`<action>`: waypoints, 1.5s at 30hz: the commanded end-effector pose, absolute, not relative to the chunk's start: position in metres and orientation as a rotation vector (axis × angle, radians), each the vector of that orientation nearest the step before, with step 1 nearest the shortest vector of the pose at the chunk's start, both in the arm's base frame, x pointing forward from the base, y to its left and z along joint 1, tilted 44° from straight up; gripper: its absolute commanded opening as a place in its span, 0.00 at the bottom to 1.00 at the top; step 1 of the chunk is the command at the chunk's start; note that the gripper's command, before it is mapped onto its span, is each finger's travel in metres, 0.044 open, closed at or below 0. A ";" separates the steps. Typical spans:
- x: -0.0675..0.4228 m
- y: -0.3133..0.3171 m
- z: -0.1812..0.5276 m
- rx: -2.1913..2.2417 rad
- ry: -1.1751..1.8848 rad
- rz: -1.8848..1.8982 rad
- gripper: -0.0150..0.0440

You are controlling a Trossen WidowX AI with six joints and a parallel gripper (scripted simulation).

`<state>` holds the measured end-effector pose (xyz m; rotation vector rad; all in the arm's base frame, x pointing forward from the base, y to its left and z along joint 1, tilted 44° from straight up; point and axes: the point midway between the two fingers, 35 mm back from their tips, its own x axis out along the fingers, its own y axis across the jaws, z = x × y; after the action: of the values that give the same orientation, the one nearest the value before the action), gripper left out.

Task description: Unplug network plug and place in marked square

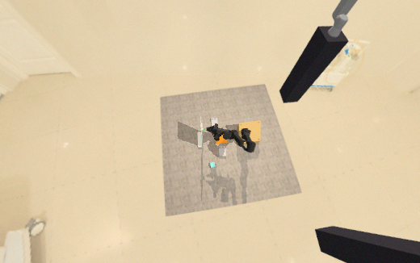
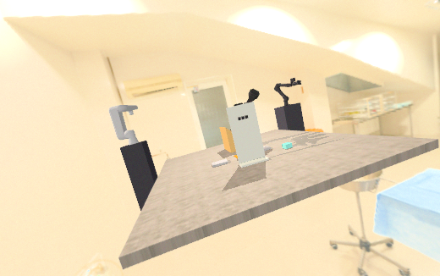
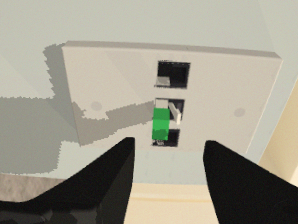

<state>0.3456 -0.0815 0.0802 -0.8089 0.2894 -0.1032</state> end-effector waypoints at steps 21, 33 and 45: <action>0.373 -0.082 0.077 -0.807 0.294 -0.106 0.36; 0.373 -0.082 0.077 -0.807 0.294 -0.106 0.25; 0.366 -0.081 0.078 -0.807 0.294 -0.106 0.25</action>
<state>0.3699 -0.0808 0.0776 -0.8110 0.2923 -0.1043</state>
